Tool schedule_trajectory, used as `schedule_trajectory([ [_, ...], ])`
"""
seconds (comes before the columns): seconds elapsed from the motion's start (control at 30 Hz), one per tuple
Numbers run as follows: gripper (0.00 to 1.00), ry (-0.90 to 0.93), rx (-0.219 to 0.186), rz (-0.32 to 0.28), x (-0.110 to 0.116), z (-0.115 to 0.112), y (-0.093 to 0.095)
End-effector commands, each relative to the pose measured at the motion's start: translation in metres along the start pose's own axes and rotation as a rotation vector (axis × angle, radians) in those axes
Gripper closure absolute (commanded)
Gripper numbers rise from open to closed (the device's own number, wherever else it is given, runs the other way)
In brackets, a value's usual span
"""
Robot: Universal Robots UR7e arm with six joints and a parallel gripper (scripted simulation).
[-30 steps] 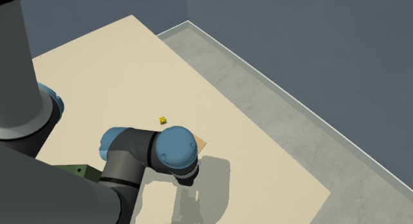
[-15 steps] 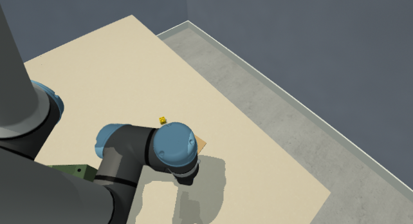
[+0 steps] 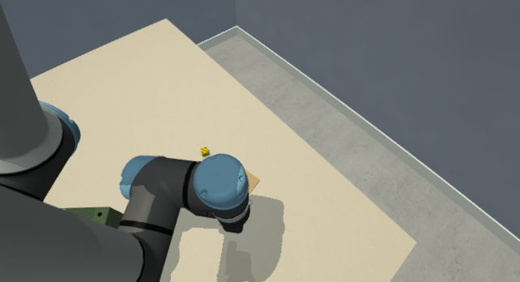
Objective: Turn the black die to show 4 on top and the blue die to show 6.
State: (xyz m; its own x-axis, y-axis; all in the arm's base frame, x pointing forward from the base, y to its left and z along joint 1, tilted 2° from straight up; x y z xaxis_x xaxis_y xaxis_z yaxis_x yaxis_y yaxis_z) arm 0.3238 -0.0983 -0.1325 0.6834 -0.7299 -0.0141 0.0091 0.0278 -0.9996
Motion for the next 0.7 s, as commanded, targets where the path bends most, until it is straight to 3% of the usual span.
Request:
schedule_trajectory([
  [0.0, 0.51, -0.034, 0.001, -0.007, 0.003, 0.001, -0.001],
  [0.47, 0.51, -0.402, -0.001, -0.007, 0.017, 0.008, 0.003],
  [0.67, 0.51, -0.641, -0.002, -0.007, 0.027, 0.015, 0.005],
])
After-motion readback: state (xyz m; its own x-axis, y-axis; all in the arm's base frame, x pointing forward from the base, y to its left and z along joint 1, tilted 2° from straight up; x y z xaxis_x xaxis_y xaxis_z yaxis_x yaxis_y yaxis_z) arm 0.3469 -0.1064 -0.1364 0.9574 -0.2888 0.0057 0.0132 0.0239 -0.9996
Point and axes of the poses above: the point where the finger pads meet when closed, its own y axis out along the fingers, its own z axis across the jaws, x = y × z, the point moved 1 cm from there along -y, back along the fingers, and after that the axes turned 4 degrees about y, right-handed, at the moved point
